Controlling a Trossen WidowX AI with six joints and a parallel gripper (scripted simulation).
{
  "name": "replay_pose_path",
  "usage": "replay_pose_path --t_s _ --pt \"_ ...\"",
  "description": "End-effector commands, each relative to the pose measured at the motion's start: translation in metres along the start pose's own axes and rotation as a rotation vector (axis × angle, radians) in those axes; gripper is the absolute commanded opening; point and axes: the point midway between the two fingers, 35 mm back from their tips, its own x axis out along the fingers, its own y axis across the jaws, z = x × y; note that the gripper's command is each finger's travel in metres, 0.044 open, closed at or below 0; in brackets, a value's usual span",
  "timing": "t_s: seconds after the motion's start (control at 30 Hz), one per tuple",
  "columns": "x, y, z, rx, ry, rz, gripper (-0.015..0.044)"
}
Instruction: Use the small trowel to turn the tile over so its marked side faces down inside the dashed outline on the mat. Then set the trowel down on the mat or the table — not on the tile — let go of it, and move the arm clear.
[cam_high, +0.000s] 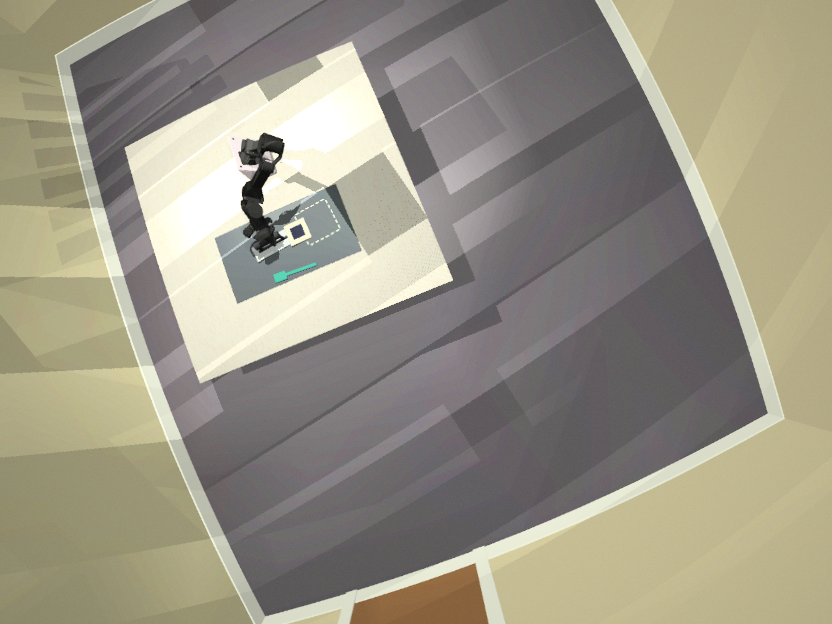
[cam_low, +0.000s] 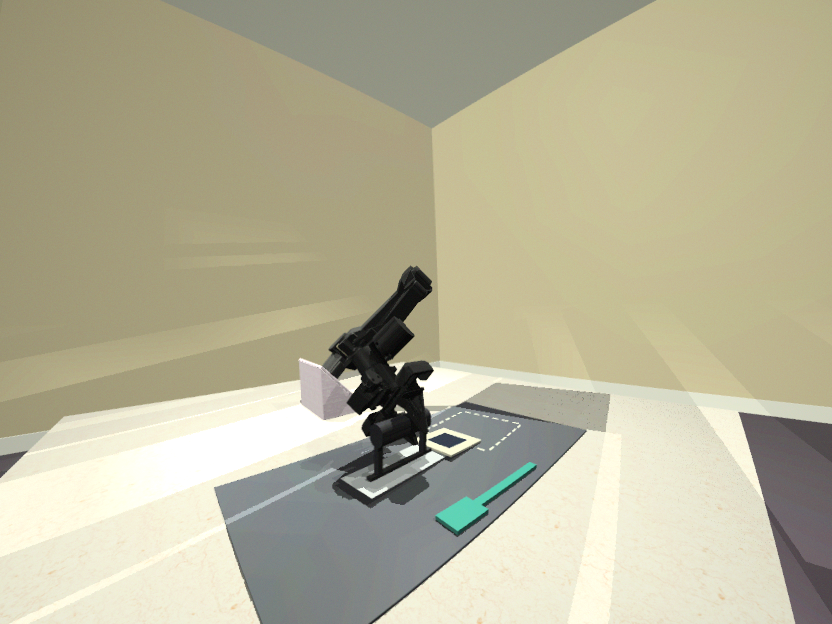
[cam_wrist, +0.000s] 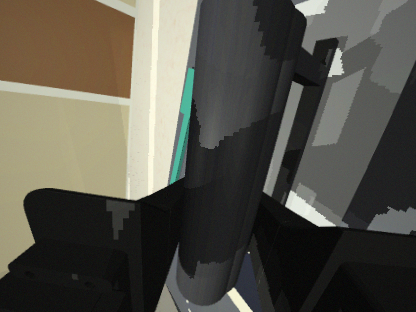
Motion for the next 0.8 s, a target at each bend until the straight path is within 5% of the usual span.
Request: replay_pose_path --t_s 0.0,0.77 --pt "-0.007 0.011 0.004 0.036 0.025 0.016 0.0000" --pt "-0.036 0.047 -0.045 0.045 0.032 0.016 0.0000"
